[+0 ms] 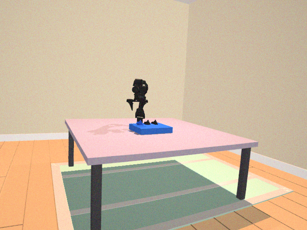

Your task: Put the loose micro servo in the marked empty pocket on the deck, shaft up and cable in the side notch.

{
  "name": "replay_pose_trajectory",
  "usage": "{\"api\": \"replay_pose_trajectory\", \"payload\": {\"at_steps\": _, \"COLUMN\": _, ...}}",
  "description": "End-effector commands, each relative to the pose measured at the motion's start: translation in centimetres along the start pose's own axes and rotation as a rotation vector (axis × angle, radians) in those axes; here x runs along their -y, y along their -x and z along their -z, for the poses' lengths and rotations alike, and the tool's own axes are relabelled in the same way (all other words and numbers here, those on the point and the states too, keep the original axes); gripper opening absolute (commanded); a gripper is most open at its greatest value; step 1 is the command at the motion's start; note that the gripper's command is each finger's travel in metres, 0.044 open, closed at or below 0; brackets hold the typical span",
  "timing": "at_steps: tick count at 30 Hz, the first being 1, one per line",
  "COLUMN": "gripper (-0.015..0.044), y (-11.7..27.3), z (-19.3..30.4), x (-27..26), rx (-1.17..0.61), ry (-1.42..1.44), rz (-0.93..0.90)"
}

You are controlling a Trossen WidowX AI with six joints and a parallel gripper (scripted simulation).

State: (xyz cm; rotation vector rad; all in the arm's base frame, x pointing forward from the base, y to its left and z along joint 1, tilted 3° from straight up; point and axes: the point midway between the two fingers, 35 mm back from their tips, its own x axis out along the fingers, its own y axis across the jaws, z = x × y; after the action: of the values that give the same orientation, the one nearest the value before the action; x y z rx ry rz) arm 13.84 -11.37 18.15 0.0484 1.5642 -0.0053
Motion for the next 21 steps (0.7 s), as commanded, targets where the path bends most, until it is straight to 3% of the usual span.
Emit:
{"api": "replay_pose_trajectory", "payload": {"at_steps": 1, "gripper": 0.0440, "y": 2.64, "z": -0.25, "x": 0.09, "rx": 0.058, "ry": 0.003, "rz": 0.052}}
{"api": "replay_pose_trajectory", "payload": {"at_steps": 21, "gripper": 0.0440, "y": 2.82, "z": -0.26, "x": 0.08, "rx": 0.061, "ry": 0.003, "rz": 0.055}}
